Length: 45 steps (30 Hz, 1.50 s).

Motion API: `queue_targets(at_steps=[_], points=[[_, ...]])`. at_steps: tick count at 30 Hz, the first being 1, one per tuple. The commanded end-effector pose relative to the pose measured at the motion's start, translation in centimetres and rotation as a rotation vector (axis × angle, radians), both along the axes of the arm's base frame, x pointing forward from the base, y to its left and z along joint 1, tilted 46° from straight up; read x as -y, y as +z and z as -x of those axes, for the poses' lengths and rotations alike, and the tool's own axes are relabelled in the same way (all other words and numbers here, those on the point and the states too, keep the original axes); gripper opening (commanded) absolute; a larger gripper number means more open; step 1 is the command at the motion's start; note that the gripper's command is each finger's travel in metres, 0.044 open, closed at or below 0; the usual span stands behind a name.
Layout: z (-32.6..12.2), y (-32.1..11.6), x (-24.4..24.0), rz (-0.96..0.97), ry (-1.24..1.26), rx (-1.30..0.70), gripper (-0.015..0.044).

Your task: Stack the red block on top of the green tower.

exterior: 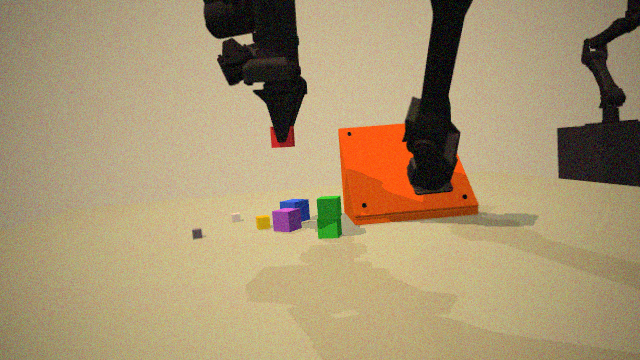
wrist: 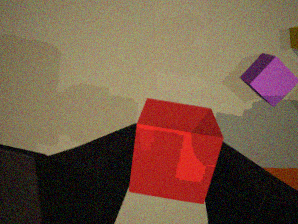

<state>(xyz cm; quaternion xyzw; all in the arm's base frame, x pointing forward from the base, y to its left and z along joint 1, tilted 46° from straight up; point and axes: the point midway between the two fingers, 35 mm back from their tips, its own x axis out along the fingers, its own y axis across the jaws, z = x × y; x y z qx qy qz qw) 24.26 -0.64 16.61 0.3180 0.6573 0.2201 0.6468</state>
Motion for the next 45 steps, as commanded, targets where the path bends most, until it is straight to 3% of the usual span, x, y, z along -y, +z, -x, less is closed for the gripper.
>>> queue_targets(at_steps=[1, 13, 45], points=[[1.7, -0.4, -0.1, -0.001, 0.005, -0.001, 0.0000], [6.0, -2.0, -0.6, -0.010, 0.005, -0.005, 0.0000], [5.7, -6.3, -5.0, -0.014, 0.048, 0.019, 0.0000]])
